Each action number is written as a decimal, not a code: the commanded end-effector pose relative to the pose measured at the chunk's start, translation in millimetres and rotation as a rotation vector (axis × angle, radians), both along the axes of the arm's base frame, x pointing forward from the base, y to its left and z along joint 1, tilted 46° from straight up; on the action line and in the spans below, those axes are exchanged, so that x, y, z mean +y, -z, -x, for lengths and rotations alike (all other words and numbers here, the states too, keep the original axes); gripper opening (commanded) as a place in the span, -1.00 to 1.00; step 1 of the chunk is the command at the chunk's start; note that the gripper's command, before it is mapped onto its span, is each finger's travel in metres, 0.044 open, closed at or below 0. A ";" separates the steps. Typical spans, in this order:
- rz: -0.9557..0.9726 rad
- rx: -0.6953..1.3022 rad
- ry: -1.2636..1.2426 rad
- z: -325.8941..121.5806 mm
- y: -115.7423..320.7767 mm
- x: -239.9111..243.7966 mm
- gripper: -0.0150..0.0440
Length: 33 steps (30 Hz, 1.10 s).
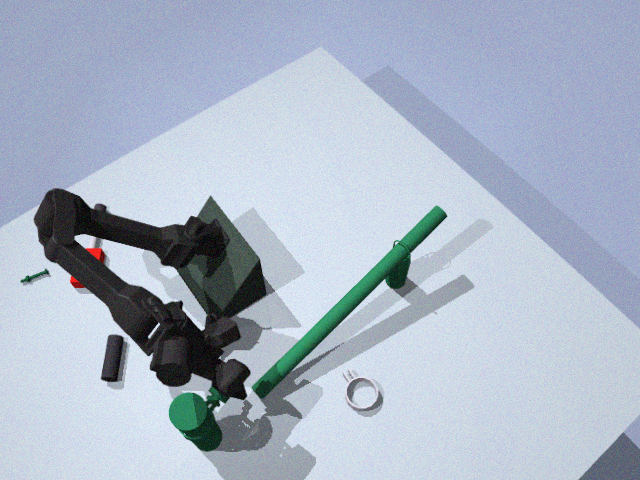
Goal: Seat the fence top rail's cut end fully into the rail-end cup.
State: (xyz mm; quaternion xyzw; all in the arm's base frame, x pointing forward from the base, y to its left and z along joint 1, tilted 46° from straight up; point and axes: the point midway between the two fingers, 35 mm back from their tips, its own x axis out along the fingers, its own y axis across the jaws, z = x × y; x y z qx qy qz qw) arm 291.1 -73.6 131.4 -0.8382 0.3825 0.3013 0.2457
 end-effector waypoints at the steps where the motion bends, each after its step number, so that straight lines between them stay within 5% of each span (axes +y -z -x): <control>1: -0.001 0.010 -0.006 -2.3 7.4 -2.5 1.00; 12: 0.002 0.008 -0.007 -9.2 19.1 -12.1 1.00; 25: 0.002 0.008 -0.007 -9.3 19.3 -12.3 -0.16; 33: 0.000 -0.014 0.014 -11.9 19.8 -11.5 -0.49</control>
